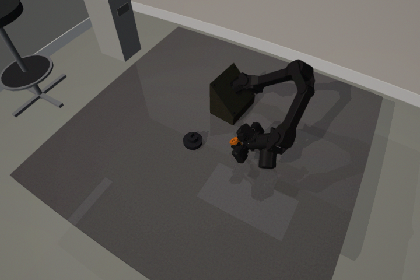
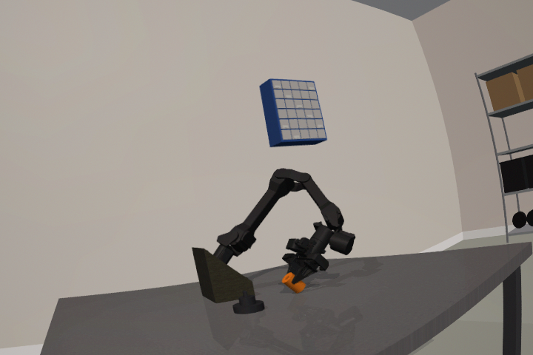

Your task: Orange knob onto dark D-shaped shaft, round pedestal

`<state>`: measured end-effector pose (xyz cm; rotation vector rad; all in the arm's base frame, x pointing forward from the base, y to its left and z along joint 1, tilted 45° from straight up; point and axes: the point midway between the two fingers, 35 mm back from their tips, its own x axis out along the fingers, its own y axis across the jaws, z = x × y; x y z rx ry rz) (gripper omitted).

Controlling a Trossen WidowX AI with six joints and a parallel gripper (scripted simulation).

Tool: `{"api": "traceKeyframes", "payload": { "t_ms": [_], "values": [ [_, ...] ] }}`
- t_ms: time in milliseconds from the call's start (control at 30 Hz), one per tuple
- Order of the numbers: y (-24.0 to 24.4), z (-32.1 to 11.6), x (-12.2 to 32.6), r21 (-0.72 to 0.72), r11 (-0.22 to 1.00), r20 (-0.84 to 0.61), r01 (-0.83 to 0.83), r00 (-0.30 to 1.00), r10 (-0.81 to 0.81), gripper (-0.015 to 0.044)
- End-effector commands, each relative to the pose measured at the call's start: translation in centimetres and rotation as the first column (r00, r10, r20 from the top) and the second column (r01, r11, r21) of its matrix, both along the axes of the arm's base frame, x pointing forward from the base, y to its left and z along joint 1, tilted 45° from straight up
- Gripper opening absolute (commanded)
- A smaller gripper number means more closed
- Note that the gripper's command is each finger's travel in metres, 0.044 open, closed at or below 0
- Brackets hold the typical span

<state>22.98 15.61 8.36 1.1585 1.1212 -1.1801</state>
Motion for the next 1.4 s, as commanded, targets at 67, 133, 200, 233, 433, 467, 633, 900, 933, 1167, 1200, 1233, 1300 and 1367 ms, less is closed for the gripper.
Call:
{"api": "traceKeyframes", "payload": {
  "t_ms": [67,133,200,233,433,467,633,900,933,1167,1200,1233,1300,1367],
  "values": [
    [0.5,0.4,0.0,-0.105,0.994,0.005,0.008,1.000,-0.007,0.0180],
    [0.7,0.5,0.0,-0.139,0.990,0.006,0.010,1.000,-0.009,0.0180],
    [0.9,0.6,-0.1,-0.173,0.985,0.007,0.012,1.000,-0.011,0.0180],
    [1.0,0.7,-0.1,-0.190,0.982,0.008,0.013,1.000,-0.012,0.0180],
    [1.6,1.0,-0.1,-0.290,0.957,0.012,0.020,1.000,-0.017,0.0180],
    [1.5,1.0,-0.1,-0.284,0.959,0.012,0.020,1.000,-0.017,0.0180],
    [1.4,1.0,-0.1,-0.258,0.966,0.011,0.016,1.000,-0.014,0.0233],
    [1.4,1.0,-0.1,-0.258,0.966,0.011,0.016,1.000,-0.014,0.0260],
    [1.4,1.0,-0.1,-0.258,0.966,0.011,0.016,1.000,-0.014,0.0260],
    [1.4,1.0,-0.1,-0.258,0.966,0.011,0.016,1.000,-0.014,0.0260],
    [1.4,1.0,-0.1,-0.258,0.966,0.011,0.016,1.000,-0.014,0.0260],
    [1.4,1.0,-0.1,-0.258,0.966,0.011,0.016,1.000,-0.014,0.0260],
    [1.4,1.0,-0.1,-0.258,0.966,0.011,0.016,1.000,-0.014,0.0260],
    [1.4,1.0,-0.1,-0.258,0.966,0.011,0.016,1.000,-0.014,0.0260]
  ]
}}
